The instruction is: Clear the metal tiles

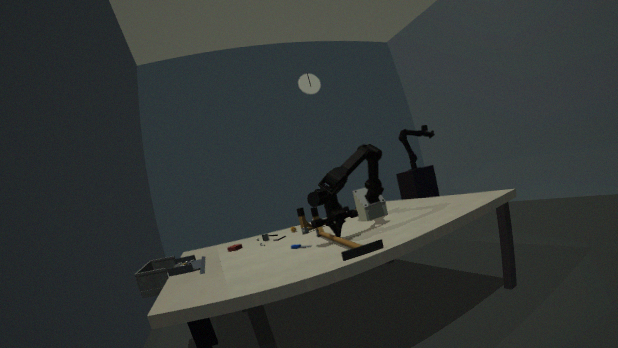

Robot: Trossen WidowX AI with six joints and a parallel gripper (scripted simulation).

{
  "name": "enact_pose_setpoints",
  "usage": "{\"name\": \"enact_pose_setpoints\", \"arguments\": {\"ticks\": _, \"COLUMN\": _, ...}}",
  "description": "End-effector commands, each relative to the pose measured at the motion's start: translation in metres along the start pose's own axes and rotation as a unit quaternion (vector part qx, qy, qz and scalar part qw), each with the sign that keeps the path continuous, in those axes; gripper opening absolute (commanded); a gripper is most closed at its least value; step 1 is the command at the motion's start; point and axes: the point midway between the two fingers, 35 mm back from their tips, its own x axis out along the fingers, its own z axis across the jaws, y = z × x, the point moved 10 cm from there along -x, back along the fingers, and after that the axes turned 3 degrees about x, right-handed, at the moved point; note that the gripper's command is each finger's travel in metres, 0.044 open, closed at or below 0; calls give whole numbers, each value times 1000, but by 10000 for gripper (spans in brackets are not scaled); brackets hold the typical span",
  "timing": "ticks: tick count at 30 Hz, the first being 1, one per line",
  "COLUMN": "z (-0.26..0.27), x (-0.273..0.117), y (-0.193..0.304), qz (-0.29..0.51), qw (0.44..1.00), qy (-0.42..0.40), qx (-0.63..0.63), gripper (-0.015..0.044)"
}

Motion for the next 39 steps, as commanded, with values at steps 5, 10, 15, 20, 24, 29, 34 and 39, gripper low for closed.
{"name": "enact_pose_setpoints", "arguments": {"ticks": 5, "z": -9, "x": 1, "y": -1, "qz": -1, "qw": 1000, "qy": -1, "qx": -2, "gripper": 0}}
{"name": "enact_pose_setpoints", "arguments": {"ticks": 10, "z": -14, "x": 1, "y": -1, "qz": -1, "qw": 1000, "qy": -1, "qx": -2, "gripper": 0}}
{"name": "enact_pose_setpoints", "arguments": {"ticks": 15, "z": -19, "x": 1, "y": -1, "qz": -1, "qw": 1000, "qy": -1, "qx": -2, "gripper": 0}}
{"name": "enact_pose_setpoints", "arguments": {"ticks": 20, "z": -24, "x": 1, "y": -2, "qz": -1, "qw": 1000, "qy": -1, "qx": -2, "gripper": 0}}
{"name": "enact_pose_setpoints", "arguments": {"ticks": 24, "z": -28, "x": 1, "y": -2, "qz": -1, "qw": 1000, "qy": -1, "qx": -2, "gripper": 0}}
{"name": "enact_pose_setpoints", "arguments": {"ticks": 29, "z": -33, "x": 1, "y": -2, "qz": -1, "qw": 1000, "qy": -1, "qx": -2, "gripper": 0}}
{"name": "enact_pose_setpoints", "arguments": {"ticks": 34, "z": -38, "x": 1, "y": -1, "qz": -1, "qw": 1000, "qy": -1, "qx": -2, "gripper": 0}}
{"name": "enact_pose_setpoints", "arguments": {"ticks": 39, "z": -43, "x": 2, "y": -1, "qz": -1, "qw": 1000, "qy": -1, "qx": -2, "gripper": 0}}
